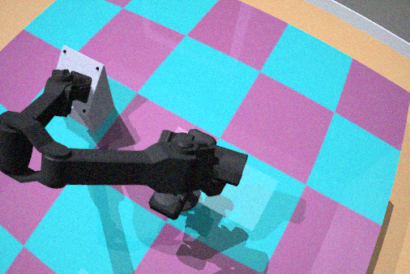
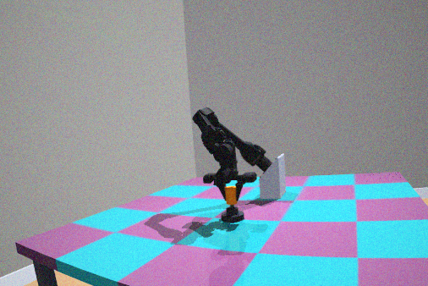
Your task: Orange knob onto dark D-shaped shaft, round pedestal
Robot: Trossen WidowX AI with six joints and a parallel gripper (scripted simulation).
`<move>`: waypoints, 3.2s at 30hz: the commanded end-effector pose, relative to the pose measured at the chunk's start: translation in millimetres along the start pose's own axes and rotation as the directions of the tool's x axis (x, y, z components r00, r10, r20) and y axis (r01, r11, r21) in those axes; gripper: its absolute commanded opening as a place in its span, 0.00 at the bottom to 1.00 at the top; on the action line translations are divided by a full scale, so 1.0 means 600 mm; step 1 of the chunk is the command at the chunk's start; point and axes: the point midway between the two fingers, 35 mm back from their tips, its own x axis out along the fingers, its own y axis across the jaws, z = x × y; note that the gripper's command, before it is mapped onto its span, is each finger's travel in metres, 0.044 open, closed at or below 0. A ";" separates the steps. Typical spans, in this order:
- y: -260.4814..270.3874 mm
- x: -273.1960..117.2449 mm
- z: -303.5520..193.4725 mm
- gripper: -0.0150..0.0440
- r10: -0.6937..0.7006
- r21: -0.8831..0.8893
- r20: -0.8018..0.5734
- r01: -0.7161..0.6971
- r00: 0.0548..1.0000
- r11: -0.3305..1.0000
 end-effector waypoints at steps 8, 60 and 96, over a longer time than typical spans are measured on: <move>-0.002 0.003 0.000 0.25 -0.003 -0.006 0.002 0.003 1.000 1.000; -0.001 0.029 0.000 0.25 0.000 0.055 0.001 0.000 1.000 0.998; 0.005 -0.131 0.007 1.00 0.004 0.054 0.001 -0.004 1.000 0.999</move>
